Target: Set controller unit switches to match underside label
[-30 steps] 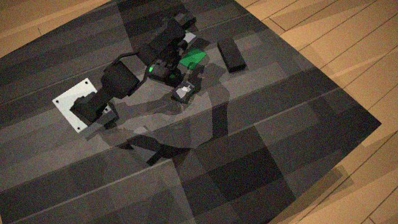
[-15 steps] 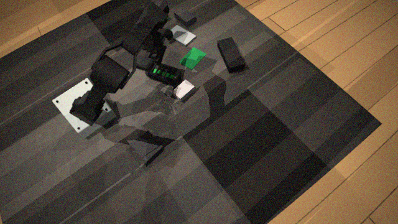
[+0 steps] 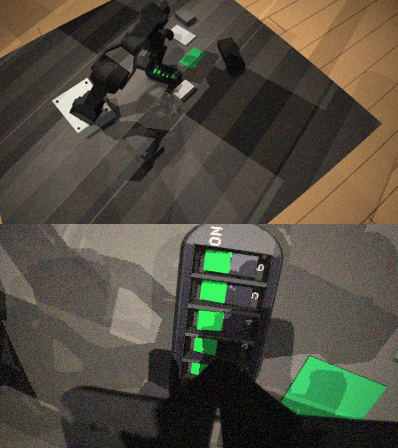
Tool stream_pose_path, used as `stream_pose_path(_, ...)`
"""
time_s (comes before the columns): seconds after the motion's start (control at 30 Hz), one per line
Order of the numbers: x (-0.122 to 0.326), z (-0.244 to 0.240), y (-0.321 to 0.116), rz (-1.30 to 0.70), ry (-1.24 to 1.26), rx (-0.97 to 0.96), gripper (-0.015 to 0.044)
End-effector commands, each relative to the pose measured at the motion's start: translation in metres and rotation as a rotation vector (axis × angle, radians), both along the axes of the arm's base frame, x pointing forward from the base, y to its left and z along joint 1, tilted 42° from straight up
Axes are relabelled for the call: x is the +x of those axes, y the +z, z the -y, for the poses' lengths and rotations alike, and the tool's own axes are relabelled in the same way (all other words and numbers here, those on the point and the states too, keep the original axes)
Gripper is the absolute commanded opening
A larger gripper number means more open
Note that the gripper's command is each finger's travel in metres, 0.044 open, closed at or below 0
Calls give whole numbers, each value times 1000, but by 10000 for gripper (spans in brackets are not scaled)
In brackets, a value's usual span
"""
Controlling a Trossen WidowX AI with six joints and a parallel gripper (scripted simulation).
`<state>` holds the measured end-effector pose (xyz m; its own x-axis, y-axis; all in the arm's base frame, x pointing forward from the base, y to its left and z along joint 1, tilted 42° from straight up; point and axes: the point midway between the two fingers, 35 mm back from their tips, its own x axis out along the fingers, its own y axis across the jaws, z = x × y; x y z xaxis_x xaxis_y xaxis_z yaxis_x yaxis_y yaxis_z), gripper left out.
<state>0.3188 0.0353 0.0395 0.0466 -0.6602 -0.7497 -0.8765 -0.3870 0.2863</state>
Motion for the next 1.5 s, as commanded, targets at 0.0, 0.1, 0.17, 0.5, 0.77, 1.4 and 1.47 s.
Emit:
stream_pose_path(0.0, 12, -1, -9, 5, -3, 5, 0)
stream_pose_path(0.1, 35, 1, -29, 7, -3, 5, 0)
stream_pose_path(0.17, 40, 1, -33, 8, -3, 5, 0)
stream_pose_path(0.5, 40, 1, -33, 8, -3, 5, 0)
stream_pose_path(0.77, 39, -11, -20, 5, -7, 10, 79)
stream_pose_path(1.4, 37, -32, 4, 4, -7, 11, 0)
stream_pose_path(1.47, 37, -32, 4, 4, -7, 11, 0)
